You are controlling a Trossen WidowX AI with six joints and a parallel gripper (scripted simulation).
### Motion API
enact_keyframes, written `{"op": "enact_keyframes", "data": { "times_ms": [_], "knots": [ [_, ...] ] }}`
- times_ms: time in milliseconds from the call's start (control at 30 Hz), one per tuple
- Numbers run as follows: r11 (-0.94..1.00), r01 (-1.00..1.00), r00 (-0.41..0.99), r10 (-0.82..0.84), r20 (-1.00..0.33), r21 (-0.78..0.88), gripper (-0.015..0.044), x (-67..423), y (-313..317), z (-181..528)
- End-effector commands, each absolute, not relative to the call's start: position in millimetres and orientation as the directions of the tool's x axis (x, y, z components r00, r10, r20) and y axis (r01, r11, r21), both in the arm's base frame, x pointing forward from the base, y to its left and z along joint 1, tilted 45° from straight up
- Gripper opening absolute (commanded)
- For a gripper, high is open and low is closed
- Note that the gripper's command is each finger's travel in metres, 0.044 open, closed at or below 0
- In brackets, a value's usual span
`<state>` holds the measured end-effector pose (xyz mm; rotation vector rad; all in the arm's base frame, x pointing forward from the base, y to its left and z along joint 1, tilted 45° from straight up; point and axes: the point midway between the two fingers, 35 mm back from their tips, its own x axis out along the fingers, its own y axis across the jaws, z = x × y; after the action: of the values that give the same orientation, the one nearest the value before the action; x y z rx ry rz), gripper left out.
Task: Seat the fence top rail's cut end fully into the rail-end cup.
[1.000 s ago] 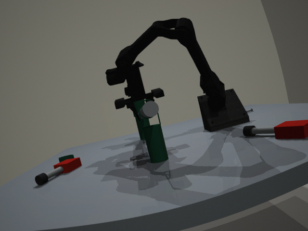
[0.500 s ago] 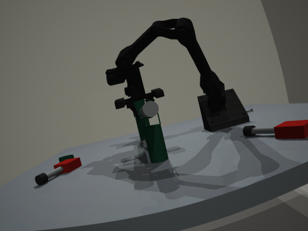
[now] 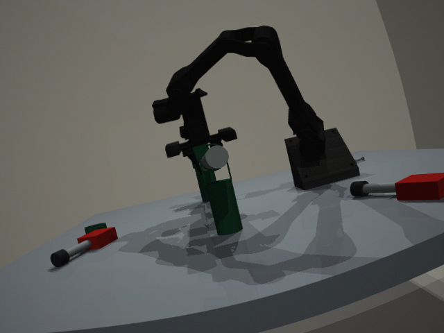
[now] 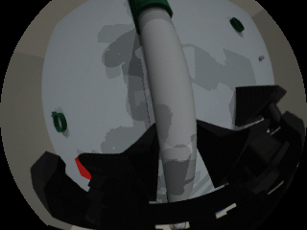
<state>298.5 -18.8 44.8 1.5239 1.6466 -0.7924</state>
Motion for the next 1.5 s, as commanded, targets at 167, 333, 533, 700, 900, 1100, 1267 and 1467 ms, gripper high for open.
{"op": "enact_keyframes", "data": {
  "times_ms": [167,333,533,700,900,1100,1267,1467],
  "knots": [
    [0.101,0.994,-0.015,0.532,-0.846,0.046,0.0,298.7,-19.5,45.0],
    [0.101,0.994,-0.015,0.531,-0.847,0.046,0.0,298.7,-20.1,45.3],
    [0.101,0.994,-0.015,0.529,-0.849,0.046,0.0,298.8,-20.8,45.5],
    [0.101,0.994,-0.015,0.527,-0.849,0.046,0.0,298.9,-21.4,45.8],
    [0.101,0.994,-0.015,0.526,-0.85,0.046,0.0,299.0,-22.1,46.0],
    [0.102,0.994,-0.014,0.525,-0.851,0.046,0.0,299.1,-22.9,46.2],
    [0.102,0.994,-0.014,0.523,-0.852,0.046,0.0,299.2,-23.5,46.4],
    [0.102,0.994,-0.014,0.522,-0.853,0.046,0.0,299.3,-24.3,46.5]
  ]
}}
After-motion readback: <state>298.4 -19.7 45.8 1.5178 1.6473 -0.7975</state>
